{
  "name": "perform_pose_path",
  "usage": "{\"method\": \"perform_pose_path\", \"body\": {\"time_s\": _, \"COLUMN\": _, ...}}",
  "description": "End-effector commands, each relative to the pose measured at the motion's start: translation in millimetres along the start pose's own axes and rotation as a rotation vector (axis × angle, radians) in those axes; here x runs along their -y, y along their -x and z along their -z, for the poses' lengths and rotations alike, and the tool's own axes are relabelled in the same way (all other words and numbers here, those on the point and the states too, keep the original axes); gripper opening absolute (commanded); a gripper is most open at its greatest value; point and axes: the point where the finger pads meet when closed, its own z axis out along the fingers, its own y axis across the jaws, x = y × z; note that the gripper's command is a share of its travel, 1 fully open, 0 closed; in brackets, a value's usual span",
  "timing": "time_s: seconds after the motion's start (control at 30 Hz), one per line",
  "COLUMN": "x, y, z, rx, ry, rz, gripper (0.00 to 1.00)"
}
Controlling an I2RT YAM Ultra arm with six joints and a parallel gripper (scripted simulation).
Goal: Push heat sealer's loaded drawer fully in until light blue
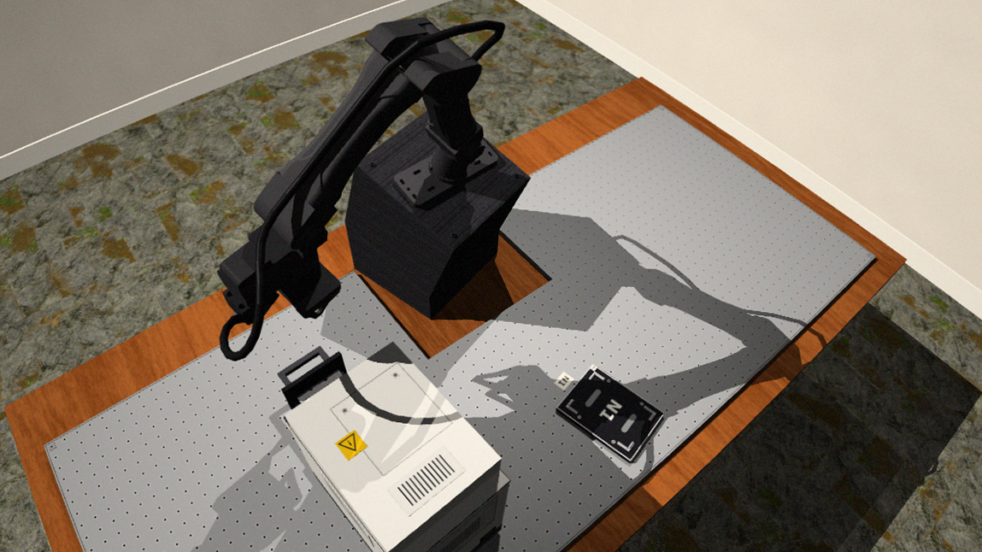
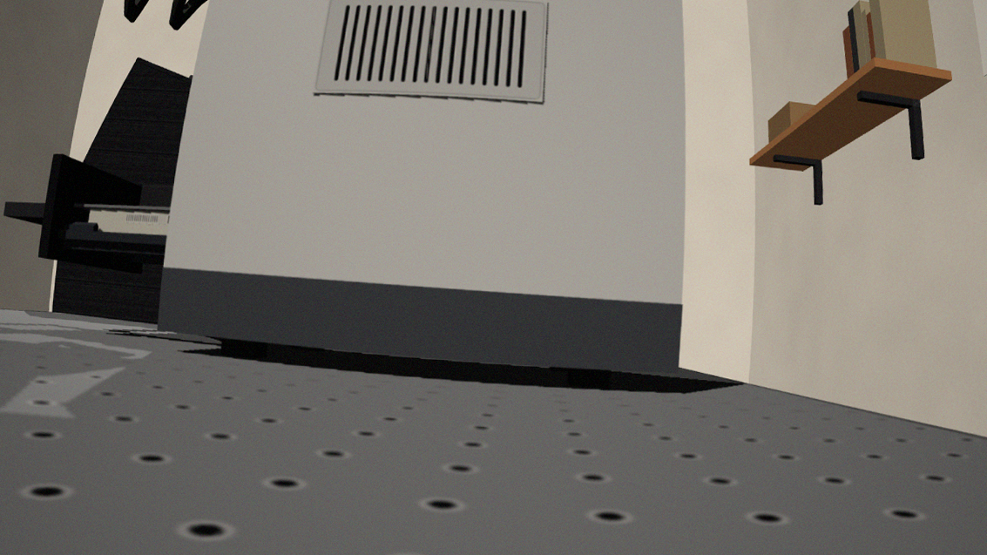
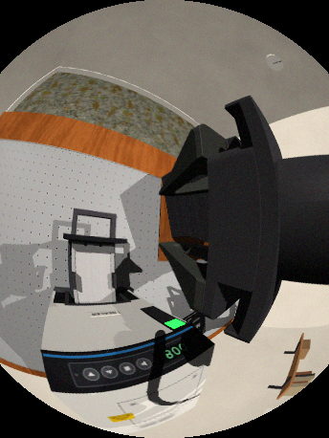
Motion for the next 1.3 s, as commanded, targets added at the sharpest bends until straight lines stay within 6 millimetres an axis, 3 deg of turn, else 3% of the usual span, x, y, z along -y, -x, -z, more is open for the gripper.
{"method": "perform_pose_path", "body": {"time_s": 0.0, "x": 5, "y": 6, "z": -17, "rx": 0.022, "ry": 0.030, "rz": -0.034, "gripper": 0.45}}
{"method": "perform_pose_path", "body": {"time_s": 0.33, "x": 11, "y": 13, "z": -55, "rx": 0.020, "ry": 0.067, "rz": -0.060, "gripper": 0.45}}
{"method": "perform_pose_path", "body": {"time_s": 0.4, "x": 11, "y": 13, "z": -55, "rx": 0.020, "ry": 0.067, "rz": -0.060, "gripper": 0.45}}
{"method": "perform_pose_path", "body": {"time_s": 0.6, "x": 13, "y": 35, "z": -70, "rx": 0.057, "ry": 0.104, "rz": -0.078, "gripper": 0.45}}
{"method": "perform_pose_path", "body": {"time_s": 0.87, "x": 17, "y": 42, "z": -101, "rx": 0.055, "ry": 0.140, "rz": -0.100, "gripper": 0.45}}
{"method": "perform_pose_path", "body": {"time_s": 0.97, "x": 16, "y": 41, "z": -101, "rx": 0.055, "ry": 0.140, "rz": -0.098, "gripper": 0.45}}
{"method": "perform_pose_path", "body": {"time_s": 1.0, "x": 14, "y": 49, "z": -87, "rx": 0.090, "ry": 0.141, "rz": -0.089, "gripper": 0.45}}
{"method": "perform_pose_path", "body": {"time_s": 1.07, "x": 14, "y": 49, "z": -88, "rx": 0.090, "ry": 0.141, "rz": -0.089, "gripper": 0.45}}
{"method": "perform_pose_path", "body": {"time_s": 1.1, "x": 19, "y": 42, "z": -105, "rx": 0.053, "ry": 0.167, "rz": -0.122, "gripper": 0.45}}
{"method": "perform_pose_path", "body": {"time_s": 1.27, "x": 22, "y": 46, "z": -124, "rx": 0.053, "ry": 0.176, "rz": -0.128, "gripper": 0.45}}
